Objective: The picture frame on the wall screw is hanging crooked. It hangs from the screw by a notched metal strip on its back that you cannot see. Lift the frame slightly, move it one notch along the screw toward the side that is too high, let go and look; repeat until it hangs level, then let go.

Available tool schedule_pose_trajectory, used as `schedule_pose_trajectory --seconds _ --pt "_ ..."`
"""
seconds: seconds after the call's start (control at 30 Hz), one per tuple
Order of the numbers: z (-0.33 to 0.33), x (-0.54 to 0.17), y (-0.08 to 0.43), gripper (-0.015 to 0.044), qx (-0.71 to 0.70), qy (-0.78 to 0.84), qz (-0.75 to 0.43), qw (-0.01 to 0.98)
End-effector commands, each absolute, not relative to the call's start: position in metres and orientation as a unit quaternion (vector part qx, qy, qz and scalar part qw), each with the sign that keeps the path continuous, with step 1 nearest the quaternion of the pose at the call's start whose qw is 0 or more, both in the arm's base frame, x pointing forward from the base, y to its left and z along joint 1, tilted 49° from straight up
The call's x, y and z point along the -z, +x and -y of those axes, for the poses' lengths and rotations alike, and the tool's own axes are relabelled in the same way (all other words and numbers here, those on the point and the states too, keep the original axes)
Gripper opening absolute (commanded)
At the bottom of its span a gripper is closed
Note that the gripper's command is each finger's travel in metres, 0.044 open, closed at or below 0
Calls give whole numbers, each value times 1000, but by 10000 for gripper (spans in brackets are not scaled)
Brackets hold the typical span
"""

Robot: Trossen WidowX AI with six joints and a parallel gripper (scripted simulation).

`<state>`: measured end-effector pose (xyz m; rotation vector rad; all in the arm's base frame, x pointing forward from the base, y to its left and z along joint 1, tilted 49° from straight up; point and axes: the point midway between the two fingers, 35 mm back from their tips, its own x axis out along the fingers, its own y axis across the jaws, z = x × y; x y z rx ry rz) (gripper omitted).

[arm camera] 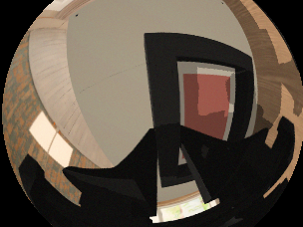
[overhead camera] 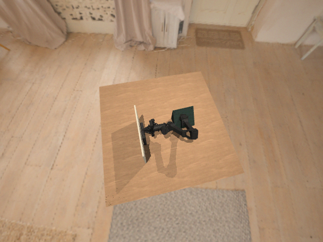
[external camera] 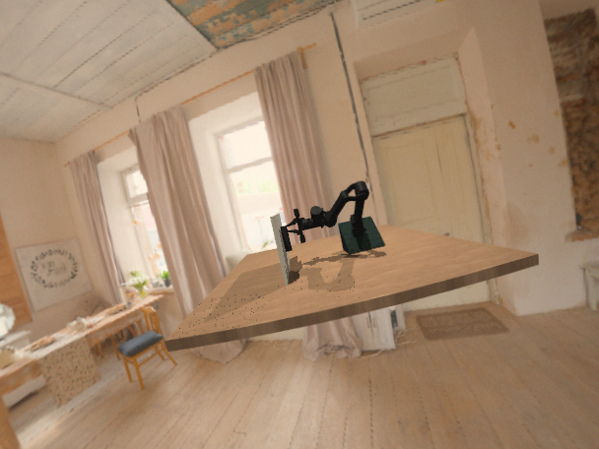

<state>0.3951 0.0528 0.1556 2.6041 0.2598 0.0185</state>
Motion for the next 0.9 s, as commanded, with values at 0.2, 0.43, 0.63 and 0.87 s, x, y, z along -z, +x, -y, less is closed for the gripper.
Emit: schedule_pose_trajectory --seconds 0.2,0.43,0.63,0.87 --pt "-51 -160 396 0 -13 961 -89 262" --pt "-51 -161 396 0 -13 961 -89 262" --pt "-51 -162 396 0 -13 961 -89 262" --pt "-51 -162 396 0 -13 961 -89 262"
